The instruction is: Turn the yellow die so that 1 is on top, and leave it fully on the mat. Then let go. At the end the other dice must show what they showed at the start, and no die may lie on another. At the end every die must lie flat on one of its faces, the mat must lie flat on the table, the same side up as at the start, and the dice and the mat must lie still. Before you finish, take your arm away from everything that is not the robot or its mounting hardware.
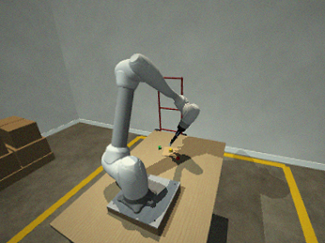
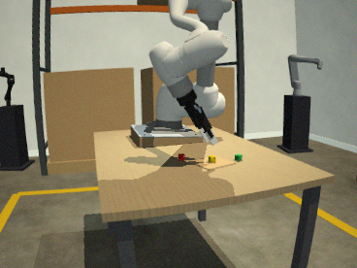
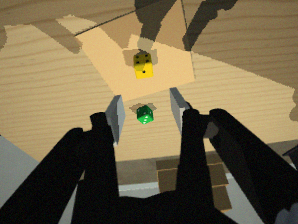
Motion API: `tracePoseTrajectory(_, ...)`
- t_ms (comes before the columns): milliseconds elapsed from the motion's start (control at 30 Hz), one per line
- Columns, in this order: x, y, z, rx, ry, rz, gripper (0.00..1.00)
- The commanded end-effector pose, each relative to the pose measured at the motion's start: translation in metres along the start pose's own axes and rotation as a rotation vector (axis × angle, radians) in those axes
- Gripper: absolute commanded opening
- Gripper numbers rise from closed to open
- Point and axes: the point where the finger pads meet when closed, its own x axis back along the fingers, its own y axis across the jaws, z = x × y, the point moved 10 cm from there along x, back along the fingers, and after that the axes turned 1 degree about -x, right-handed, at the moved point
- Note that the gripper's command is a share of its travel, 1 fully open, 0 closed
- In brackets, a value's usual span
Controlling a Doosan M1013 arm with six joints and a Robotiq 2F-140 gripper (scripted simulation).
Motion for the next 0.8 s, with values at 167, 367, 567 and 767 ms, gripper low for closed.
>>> tracePoseTrajectory(167, -0.003, 0.002, -0.014, -0.005, 0.123, -0.012, 0.37)
tracePoseTrajectory(367, -0.004, 0.001, -0.030, 0.000, 0.258, 0.003, 0.37)
tracePoseTrajectory(567, -0.005, 0.001, -0.035, 0.000, 0.268, 0.003, 0.37)
tracePoseTrajectory(767, -0.013, 0.003, -0.050, -0.006, 0.418, -0.008, 0.37)
